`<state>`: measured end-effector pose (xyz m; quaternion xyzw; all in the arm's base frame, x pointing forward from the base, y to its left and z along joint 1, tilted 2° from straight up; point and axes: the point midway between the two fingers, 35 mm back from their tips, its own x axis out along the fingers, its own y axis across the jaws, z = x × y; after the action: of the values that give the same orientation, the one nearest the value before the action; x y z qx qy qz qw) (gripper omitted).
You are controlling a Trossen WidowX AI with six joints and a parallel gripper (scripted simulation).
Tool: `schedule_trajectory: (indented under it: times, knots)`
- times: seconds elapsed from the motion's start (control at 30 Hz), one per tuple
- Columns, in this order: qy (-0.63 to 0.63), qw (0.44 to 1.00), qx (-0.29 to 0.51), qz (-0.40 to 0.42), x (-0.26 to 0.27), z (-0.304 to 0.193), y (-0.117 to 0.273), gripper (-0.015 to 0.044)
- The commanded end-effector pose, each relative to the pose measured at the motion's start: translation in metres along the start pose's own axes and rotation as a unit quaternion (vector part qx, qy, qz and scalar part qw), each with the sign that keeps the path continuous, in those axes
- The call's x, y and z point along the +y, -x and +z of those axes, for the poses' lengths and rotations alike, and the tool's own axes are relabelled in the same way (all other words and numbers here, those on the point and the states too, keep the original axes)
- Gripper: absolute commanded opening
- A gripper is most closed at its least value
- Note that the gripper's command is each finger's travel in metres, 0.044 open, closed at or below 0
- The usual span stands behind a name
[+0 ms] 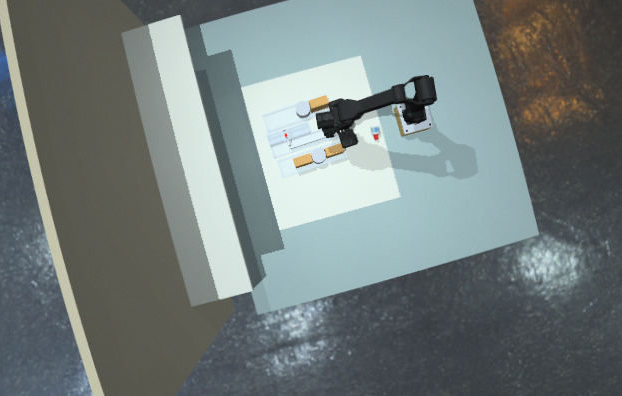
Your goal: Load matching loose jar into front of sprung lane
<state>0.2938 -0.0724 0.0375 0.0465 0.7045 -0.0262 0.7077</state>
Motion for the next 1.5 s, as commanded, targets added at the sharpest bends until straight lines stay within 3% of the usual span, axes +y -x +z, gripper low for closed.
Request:
schedule_trajectory:
  times: [0.0,1.47]
  knots:
    - [-0.001,1.000,-0.016,-0.001,-0.001,0.011,0.004,0.0000]
    - [-0.001,1.000,-0.017,-0.001,-0.001,0.028,0.008,0.0000]
